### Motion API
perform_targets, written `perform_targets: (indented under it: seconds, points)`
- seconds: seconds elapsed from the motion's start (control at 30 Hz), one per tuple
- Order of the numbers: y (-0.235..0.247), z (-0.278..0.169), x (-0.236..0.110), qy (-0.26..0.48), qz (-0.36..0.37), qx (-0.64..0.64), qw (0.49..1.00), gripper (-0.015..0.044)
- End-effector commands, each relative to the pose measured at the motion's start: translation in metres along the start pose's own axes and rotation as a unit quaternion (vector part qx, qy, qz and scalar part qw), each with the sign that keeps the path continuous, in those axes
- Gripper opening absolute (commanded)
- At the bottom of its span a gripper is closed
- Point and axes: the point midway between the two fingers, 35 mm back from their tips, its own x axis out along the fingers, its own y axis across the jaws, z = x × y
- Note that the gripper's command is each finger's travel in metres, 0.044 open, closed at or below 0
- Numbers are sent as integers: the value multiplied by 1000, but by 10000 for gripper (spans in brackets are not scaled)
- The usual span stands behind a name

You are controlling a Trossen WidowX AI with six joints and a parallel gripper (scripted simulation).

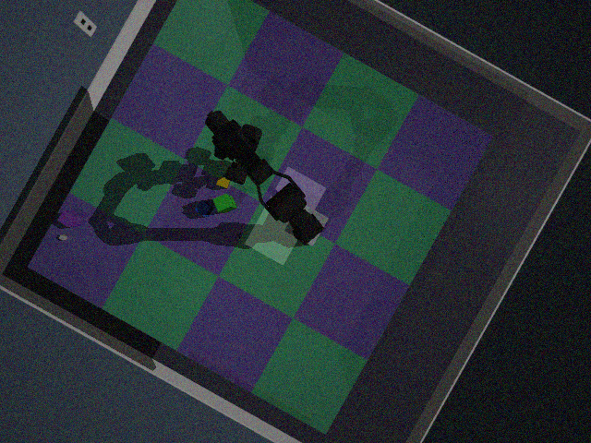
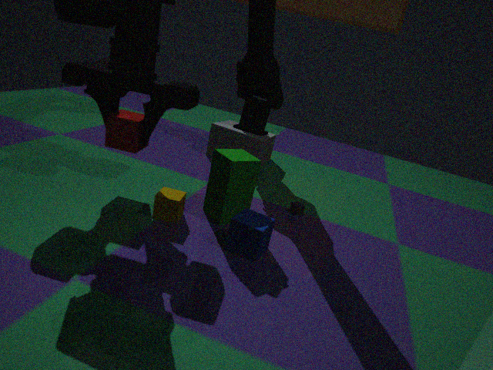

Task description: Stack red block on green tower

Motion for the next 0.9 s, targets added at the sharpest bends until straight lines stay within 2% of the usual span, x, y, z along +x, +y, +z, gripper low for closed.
perform_targets:
  seconds: [0.0, 0.27, 0.57, 0.87]
  points:
    - [-1, 1, -22, -3, -3, -1, 1000, 0]
    - [-1, 1, -61, -3, -3, -1, 1000, 0]
    - [3, 3, -62, -3, -3, -1, 1000, 0]
    - [52, 20, -63, -4, -2, -1, 1000, 0]
